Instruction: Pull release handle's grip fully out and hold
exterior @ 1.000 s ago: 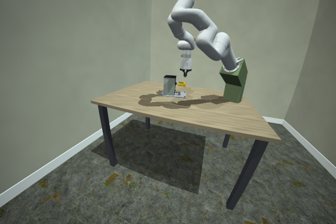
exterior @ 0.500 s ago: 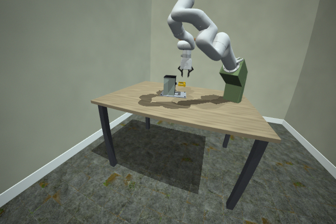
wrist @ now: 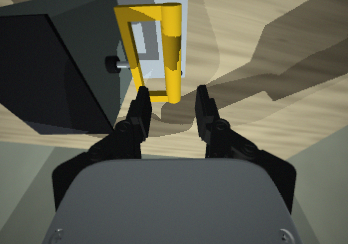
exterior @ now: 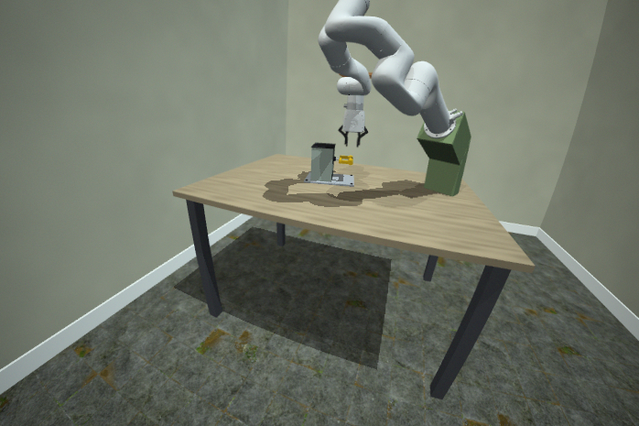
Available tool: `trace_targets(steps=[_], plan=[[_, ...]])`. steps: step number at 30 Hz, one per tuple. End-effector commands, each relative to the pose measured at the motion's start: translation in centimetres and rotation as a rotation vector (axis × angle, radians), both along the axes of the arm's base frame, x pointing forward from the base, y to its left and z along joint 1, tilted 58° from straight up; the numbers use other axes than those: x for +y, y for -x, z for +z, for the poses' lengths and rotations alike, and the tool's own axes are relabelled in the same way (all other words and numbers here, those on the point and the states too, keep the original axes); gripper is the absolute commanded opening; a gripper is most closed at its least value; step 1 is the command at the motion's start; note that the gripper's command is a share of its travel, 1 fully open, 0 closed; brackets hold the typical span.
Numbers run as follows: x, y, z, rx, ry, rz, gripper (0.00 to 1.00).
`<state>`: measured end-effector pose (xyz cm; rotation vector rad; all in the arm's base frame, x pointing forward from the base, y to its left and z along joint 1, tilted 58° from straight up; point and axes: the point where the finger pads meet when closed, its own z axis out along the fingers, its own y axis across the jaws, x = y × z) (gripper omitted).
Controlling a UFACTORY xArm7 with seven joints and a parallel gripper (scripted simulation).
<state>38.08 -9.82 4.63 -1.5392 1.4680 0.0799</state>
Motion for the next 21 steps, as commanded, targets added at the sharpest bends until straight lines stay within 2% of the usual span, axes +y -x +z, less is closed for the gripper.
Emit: trace_targets(steps=[1,21], plan=[[-0.2,0.01,0.03,-0.001,0.002,-0.004,0.51],[0.12,-0.27,-0.24,0.0,0.002,-0.004,0.51]])
